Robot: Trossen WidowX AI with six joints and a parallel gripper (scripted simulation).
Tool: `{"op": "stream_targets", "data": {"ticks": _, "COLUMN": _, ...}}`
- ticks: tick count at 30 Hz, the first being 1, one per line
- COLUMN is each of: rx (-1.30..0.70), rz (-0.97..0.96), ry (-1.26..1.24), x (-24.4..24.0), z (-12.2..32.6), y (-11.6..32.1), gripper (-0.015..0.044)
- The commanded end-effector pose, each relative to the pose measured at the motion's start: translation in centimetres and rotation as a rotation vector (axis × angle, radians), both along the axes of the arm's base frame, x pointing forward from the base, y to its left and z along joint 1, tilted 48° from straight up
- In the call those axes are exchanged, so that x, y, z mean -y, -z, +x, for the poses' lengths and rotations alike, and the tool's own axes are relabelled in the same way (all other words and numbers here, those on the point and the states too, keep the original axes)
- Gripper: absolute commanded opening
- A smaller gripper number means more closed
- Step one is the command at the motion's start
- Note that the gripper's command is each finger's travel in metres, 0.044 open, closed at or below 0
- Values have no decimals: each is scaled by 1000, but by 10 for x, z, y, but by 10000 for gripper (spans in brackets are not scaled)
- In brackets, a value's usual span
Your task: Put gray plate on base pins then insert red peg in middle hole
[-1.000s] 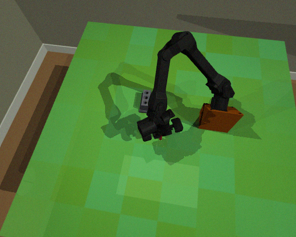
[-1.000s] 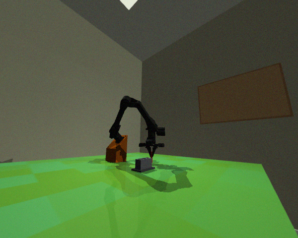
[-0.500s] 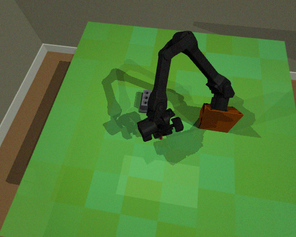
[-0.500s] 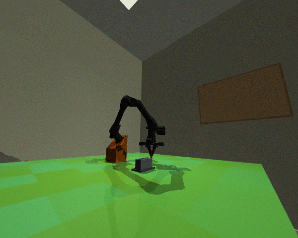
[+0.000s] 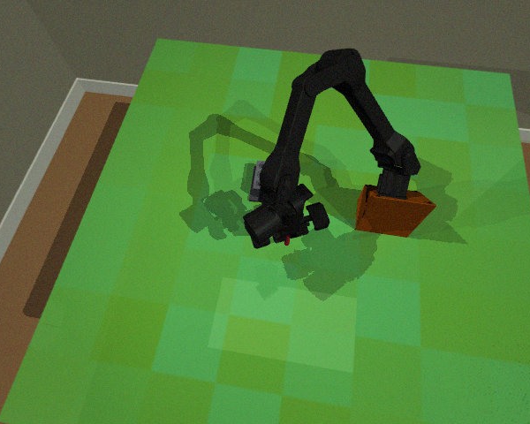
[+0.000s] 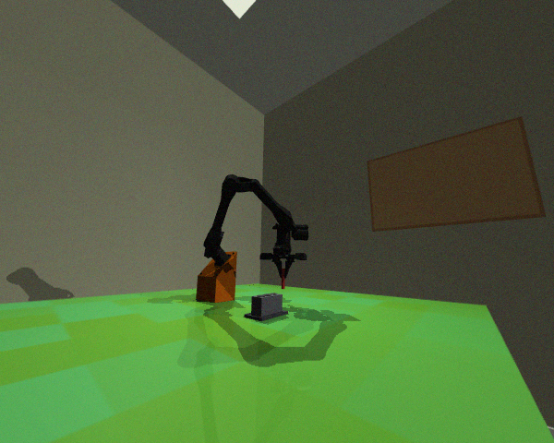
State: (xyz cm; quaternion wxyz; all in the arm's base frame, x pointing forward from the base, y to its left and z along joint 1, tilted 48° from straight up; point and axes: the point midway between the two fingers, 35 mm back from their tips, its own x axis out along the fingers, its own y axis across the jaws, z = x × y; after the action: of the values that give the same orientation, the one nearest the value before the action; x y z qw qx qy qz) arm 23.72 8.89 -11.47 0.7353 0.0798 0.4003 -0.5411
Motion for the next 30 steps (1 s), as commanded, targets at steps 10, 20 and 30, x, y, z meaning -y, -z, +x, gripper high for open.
{"op": "stream_targets", "data": {"ticks": 10, "rx": -1, "rz": 5, "ry": -1, "x": -10, "z": 6, "y": -15, "gripper": 0}}
{"op": "stream_targets", "data": {"ticks": 20, "rx": -3, "rz": 17, "ry": -3, "x": -2, "z": 26, "y": -32, "gripper": 0}}
{"op": "stream_targets", "data": {"ticks": 30, "rx": -2, "rz": 25, "ry": -6, "x": 8, "z": 45, "y": -49, "gripper": 0}}
